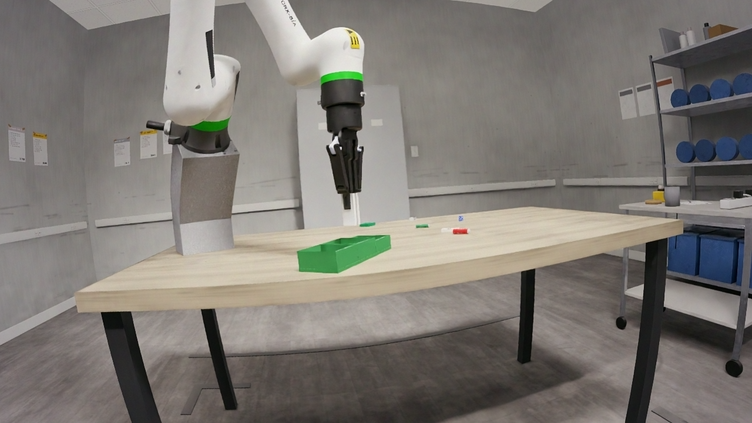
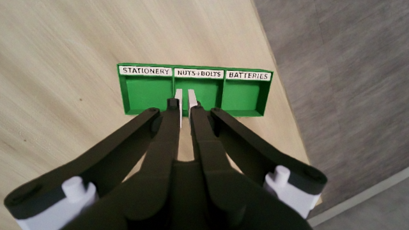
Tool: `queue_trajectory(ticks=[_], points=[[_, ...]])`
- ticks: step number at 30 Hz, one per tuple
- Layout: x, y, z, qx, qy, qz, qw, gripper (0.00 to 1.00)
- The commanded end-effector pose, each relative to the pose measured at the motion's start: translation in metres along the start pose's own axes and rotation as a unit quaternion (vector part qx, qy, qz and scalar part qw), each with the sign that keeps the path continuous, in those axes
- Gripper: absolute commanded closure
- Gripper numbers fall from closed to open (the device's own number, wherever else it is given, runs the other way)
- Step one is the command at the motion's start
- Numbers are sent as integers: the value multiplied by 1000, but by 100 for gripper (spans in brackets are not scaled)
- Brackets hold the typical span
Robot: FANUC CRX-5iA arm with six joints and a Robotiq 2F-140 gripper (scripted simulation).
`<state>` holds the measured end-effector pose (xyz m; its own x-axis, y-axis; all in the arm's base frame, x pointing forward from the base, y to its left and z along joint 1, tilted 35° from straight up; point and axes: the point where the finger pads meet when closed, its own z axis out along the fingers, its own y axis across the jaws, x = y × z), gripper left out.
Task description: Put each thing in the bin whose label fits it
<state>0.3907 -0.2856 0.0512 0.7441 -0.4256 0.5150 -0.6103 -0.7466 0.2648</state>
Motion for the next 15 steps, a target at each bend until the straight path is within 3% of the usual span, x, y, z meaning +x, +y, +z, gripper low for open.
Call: queue_trajectory(ticks=[1,15], points=[[0,-13,0,0,0,0,1000,85],[1,-77,0,0,0,0,1000,85]])
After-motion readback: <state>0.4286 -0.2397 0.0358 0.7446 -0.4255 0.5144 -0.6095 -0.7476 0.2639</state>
